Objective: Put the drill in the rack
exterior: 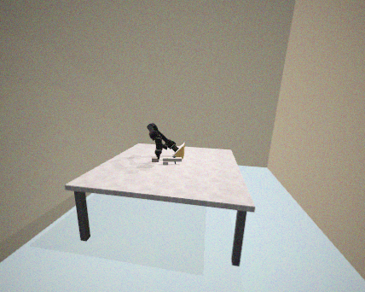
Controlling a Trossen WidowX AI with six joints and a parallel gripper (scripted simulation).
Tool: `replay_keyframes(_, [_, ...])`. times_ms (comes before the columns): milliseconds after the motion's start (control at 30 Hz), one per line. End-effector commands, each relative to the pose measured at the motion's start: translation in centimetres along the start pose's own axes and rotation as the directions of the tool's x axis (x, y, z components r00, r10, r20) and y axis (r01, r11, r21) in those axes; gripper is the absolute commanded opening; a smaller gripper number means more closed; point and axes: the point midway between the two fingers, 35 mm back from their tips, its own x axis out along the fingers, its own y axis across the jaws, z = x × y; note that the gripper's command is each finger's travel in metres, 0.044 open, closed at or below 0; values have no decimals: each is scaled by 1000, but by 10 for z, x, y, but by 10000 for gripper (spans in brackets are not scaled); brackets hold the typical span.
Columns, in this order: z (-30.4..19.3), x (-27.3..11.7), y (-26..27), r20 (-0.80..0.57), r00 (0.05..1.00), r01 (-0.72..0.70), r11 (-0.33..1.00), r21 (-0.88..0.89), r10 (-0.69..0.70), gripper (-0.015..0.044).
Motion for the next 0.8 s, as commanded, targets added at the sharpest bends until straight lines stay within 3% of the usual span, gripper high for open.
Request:
replay_keyframes(0, [-1, 0, 0, -5, 1000, 2, 1000, -5, -2, 440])
replay_keyframes(767, [8, 33, -1, -5, 1000, 2, 1000, -5, -2, 440])
